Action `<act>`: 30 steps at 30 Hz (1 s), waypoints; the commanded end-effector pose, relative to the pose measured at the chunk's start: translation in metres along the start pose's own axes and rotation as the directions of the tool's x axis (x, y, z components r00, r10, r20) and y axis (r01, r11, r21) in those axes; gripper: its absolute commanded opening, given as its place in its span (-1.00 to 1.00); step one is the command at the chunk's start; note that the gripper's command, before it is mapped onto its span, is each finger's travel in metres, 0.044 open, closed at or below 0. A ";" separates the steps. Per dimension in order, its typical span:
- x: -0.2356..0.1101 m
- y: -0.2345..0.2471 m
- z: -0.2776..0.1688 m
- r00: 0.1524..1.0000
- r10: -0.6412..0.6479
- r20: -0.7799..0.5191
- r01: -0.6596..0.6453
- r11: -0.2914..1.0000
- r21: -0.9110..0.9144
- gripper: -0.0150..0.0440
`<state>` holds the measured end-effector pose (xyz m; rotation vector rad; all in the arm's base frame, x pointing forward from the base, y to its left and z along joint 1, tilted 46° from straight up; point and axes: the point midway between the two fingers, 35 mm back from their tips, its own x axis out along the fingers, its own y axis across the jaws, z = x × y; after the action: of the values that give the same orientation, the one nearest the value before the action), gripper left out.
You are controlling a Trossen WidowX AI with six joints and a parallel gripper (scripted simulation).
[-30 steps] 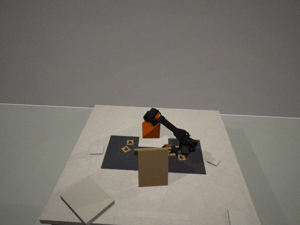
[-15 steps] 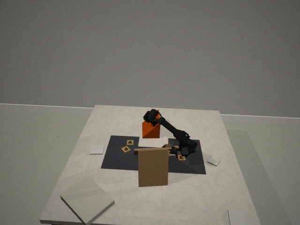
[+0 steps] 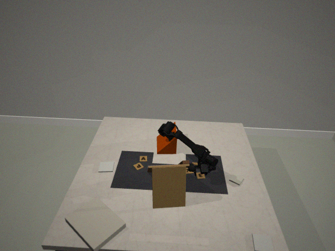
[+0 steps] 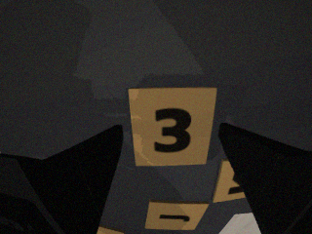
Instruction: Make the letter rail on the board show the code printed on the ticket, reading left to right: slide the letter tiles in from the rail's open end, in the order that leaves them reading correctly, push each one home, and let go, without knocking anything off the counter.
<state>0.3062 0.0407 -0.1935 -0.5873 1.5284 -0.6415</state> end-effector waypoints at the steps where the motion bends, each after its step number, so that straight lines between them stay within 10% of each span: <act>1: 0.001 0.000 0.000 1.000 -0.003 0.001 0.003 1.000 -0.006 0.66; 24: 0.001 0.000 0.000 1.000 -0.003 0.001 0.003 1.000 -0.006 0.30; 30: -0.004 0.000 -0.001 1.000 -0.003 0.001 0.003 1.000 -0.006 -0.23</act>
<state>0.3052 0.0419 -0.1928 -0.5973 1.5319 -0.6380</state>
